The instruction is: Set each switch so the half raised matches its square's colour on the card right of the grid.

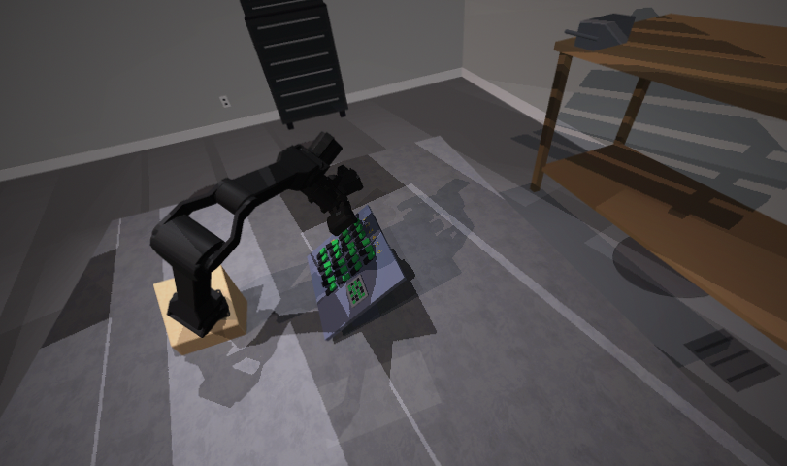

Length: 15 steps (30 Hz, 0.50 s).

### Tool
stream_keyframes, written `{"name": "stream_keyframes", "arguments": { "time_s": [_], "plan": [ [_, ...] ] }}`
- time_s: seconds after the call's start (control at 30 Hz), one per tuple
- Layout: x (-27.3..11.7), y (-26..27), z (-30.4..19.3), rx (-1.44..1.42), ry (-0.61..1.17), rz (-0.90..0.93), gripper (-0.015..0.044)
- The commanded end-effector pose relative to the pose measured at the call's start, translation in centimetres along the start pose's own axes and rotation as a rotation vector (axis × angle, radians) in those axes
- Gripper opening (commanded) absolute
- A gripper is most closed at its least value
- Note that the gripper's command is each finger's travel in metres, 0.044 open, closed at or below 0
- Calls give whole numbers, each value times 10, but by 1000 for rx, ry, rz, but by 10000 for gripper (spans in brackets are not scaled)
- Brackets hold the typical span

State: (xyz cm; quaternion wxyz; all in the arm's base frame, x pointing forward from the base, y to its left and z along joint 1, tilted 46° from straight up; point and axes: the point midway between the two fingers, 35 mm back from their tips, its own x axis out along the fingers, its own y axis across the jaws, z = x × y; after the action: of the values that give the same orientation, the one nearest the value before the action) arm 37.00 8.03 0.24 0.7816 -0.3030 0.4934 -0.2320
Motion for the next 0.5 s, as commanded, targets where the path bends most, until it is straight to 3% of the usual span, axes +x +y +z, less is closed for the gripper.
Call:
{"name": "stream_keyframes", "arguments": {
  "time_s": [0.0,0.47],
  "plan": [
    [1,0,0,-4,-2,-1,0],
    [2,0,0,-4,-2,-1,0]
  ]
}}
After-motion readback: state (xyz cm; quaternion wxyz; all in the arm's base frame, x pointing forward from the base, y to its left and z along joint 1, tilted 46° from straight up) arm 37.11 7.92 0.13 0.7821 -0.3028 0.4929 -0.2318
